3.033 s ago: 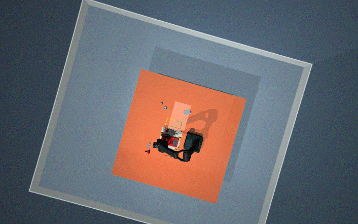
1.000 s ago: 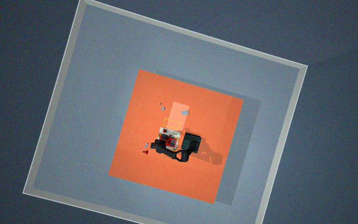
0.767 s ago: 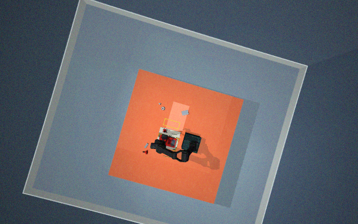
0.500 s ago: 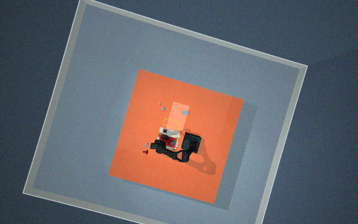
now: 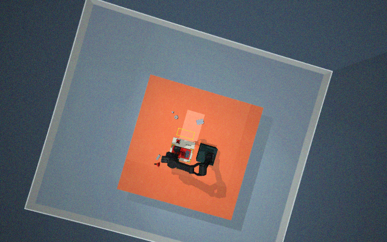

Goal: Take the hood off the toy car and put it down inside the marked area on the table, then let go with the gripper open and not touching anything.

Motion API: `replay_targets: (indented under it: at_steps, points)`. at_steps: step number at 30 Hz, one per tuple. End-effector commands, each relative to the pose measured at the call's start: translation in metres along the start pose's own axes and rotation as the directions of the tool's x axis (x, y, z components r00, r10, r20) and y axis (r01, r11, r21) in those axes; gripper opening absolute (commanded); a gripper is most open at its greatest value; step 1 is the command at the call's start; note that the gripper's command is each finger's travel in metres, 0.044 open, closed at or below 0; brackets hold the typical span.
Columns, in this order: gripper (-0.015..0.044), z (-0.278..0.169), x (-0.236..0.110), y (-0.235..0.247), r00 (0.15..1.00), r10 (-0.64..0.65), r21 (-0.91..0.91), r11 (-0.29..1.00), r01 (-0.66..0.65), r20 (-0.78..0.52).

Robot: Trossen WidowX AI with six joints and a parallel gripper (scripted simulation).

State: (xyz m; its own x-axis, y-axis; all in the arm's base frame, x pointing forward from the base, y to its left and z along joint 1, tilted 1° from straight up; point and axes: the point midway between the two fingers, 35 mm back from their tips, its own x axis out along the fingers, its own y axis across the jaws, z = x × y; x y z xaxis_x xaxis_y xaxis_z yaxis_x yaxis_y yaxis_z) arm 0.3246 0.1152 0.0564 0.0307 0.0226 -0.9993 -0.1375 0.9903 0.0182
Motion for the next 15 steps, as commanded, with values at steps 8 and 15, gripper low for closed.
replay_targets:
  at_steps: [8,15]
  points:
    - [0.0,0.003,0.0,-0.032,1.0,-0.004,0.0,1.0,0.004,-0.001]
    - [0.0,0.003,-0.001,-0.061,1.0,-0.006,-0.001,1.0,0.006,-0.001]
